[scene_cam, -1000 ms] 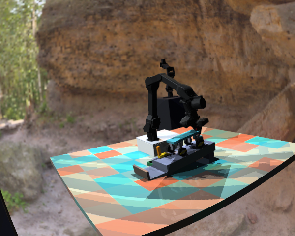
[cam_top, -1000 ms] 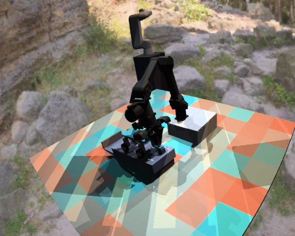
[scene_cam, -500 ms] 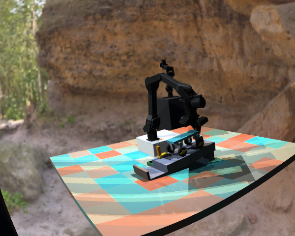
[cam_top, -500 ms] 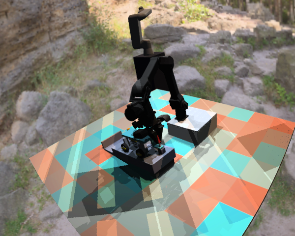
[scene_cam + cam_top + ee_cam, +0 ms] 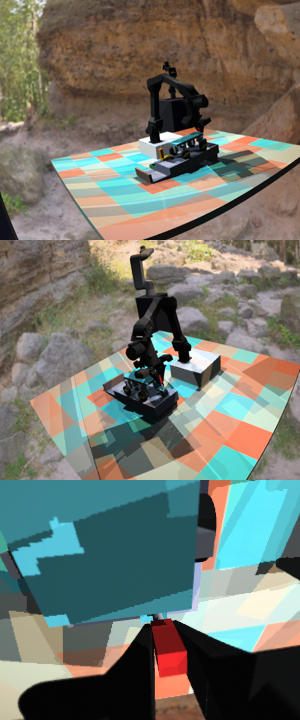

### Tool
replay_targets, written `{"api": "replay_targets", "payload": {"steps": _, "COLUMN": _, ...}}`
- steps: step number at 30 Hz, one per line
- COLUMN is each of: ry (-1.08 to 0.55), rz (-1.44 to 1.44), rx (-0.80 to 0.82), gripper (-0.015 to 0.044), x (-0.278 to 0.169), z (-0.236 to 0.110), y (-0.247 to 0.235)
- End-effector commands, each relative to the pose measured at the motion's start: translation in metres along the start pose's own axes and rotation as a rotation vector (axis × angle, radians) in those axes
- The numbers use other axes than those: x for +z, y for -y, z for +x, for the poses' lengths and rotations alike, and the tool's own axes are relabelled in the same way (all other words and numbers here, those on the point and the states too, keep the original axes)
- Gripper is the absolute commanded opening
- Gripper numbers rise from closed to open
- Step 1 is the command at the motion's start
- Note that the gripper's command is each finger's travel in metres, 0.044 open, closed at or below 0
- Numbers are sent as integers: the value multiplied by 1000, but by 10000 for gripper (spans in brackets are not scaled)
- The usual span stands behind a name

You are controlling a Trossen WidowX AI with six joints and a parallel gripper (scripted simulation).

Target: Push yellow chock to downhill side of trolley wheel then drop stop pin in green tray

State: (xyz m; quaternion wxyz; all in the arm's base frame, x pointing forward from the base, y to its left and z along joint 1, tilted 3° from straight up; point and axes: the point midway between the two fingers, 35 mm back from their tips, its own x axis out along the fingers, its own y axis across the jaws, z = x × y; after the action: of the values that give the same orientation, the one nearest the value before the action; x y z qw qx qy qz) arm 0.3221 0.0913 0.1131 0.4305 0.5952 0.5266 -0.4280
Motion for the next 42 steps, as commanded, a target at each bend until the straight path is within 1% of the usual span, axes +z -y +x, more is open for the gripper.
{"api": "replay_targets", "payload": {"steps": 1, "ry": -4, "rz": -4, "rx": 3, "gripper": 0, "x": -1, "z": -5, "y": -1}}
{"api": "replay_targets", "payload": {"steps": 42, "ry": -4, "rz": -4, "rx": 3, "gripper": 0, "x": -6, "z": -27, "y": -3}}
